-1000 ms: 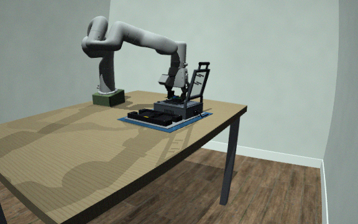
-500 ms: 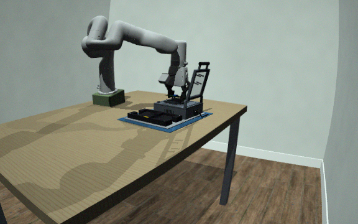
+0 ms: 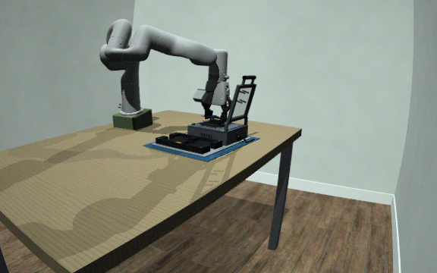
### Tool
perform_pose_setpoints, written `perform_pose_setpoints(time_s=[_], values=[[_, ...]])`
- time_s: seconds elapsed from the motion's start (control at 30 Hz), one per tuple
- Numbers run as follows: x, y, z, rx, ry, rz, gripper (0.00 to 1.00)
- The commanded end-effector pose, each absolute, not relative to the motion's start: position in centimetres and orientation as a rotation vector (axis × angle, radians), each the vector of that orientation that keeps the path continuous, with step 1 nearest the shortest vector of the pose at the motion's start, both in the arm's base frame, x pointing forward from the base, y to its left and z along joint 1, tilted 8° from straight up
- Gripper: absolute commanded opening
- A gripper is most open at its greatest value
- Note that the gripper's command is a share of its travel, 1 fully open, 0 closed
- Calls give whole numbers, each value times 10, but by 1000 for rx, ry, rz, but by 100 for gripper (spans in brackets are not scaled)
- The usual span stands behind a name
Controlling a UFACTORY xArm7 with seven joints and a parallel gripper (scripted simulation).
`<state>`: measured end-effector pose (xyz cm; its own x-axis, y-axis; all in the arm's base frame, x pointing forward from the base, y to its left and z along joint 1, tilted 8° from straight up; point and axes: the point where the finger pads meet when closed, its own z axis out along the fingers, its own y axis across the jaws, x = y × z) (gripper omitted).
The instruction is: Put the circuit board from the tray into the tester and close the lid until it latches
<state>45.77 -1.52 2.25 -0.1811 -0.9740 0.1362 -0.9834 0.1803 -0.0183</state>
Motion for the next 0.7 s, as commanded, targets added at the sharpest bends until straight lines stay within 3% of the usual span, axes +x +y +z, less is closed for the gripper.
perform_pose_setpoints(time_s=[0.0,0.67], values=[[460,-15,25,1941,-2351,162,79],[457,-16,21,1941,-2351,162,79]])
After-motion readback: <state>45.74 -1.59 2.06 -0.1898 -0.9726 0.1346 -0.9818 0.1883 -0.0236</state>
